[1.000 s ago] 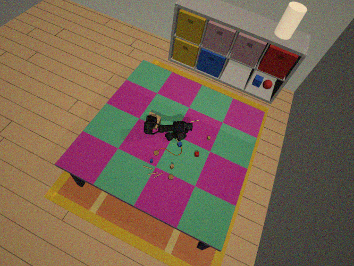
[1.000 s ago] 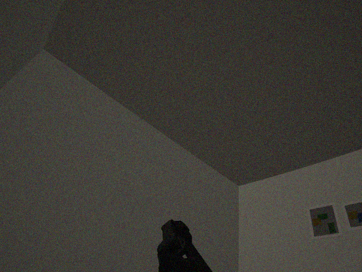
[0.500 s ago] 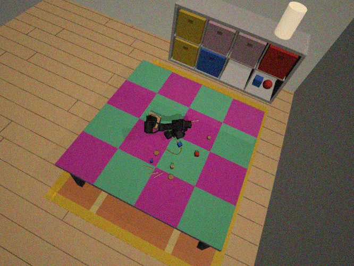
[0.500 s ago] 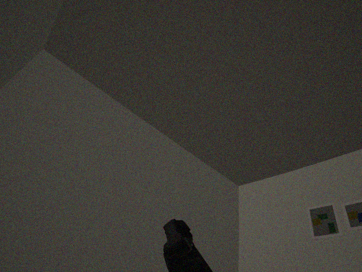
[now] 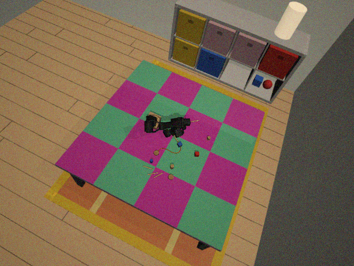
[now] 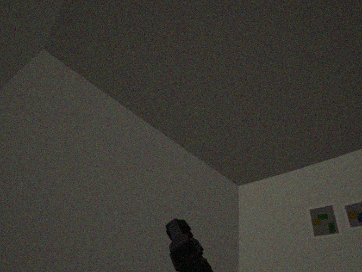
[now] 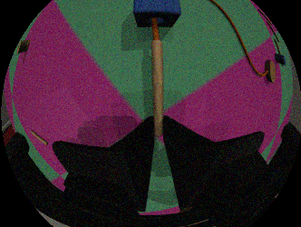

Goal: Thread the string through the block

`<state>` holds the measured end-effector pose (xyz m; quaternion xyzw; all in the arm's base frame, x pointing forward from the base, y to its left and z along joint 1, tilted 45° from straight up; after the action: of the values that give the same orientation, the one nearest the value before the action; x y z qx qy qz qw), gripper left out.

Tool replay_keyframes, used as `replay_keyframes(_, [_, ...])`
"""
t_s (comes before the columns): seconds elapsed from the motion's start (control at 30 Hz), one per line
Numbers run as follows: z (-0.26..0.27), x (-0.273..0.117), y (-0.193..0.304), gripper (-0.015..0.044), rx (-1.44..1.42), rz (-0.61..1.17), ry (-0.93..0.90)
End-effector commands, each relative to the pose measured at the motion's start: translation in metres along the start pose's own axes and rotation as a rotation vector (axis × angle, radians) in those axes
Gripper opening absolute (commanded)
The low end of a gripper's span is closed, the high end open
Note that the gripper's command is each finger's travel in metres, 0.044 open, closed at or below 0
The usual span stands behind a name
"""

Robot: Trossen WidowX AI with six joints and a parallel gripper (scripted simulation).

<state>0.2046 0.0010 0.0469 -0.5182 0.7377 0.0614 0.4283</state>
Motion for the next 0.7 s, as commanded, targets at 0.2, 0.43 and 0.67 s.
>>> replay_keyframes(0.2, [0.002,0.000,0.013,0.0000,-0.001,0.003,0.001])
replay_keyframes(0.43, [0.007,0.000,0.020,0.0000,0.009,0.005,0.003])
replay_keyframes(0.67, [0.006,0.000,0.024,0.0000,0.007,0.004,-0.003])
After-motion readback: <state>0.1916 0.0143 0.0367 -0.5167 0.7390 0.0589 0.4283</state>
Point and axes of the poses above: the point midway between the two fingers, 35 mm back from their tips, its own x axis out along the fingers, its own z axis across the jaws, y = z × x, the point moved 7 cm from there along -x, back along the fingers, and after that the axes turned 5 degrees about -x, right-handed, at the moved point
